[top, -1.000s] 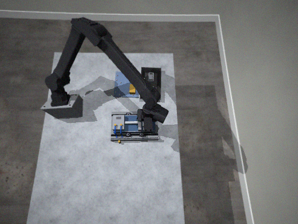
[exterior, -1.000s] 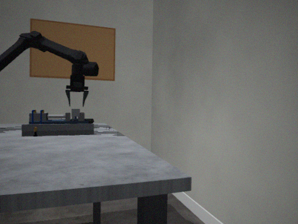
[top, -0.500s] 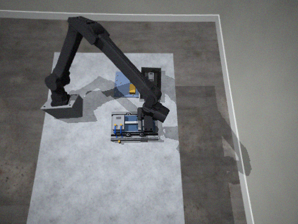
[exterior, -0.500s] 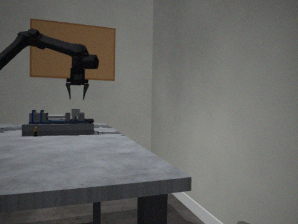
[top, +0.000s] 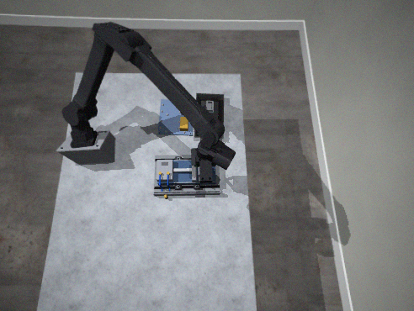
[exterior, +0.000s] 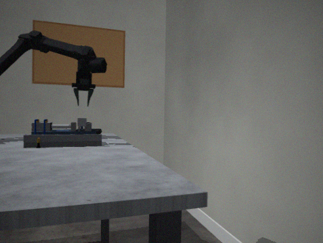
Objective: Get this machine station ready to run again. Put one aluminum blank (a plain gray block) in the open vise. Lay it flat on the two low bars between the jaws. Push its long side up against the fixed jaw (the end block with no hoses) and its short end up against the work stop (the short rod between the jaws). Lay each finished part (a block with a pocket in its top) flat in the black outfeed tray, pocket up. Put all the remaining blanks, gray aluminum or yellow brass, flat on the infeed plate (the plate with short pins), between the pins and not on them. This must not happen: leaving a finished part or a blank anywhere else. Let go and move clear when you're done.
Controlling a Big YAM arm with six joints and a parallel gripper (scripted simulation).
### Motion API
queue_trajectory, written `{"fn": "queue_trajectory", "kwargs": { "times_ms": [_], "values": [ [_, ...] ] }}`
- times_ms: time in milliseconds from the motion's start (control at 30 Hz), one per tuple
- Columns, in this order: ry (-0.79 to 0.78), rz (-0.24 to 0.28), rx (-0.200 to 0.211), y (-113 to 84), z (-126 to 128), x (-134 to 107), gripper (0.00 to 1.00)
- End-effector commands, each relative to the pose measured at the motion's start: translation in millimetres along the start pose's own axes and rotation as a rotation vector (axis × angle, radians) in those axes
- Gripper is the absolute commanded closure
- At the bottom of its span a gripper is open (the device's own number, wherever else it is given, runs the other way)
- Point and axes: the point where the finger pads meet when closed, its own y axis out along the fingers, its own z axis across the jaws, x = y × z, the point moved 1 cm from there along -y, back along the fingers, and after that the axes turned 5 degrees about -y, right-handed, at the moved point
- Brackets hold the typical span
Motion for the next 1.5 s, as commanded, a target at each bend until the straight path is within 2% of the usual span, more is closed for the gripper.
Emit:
{"fn": "queue_trajectory", "kwargs": {
  "times_ms": [0,1067,1233,1467],
  "values": [
    [-0.02,-0.031,0.057,-38.1,13.6,1.0,1.0],
    [-0.016,-0.03,0.057,-38.0,13.1,1.0,1.0],
    [-0.002,-0.025,0.048,-29.4,-23.5,3.4,1.0],
    [0.001,-0.023,0.046,-25.6,-34.2,3.7,1.0]
  ]
}}
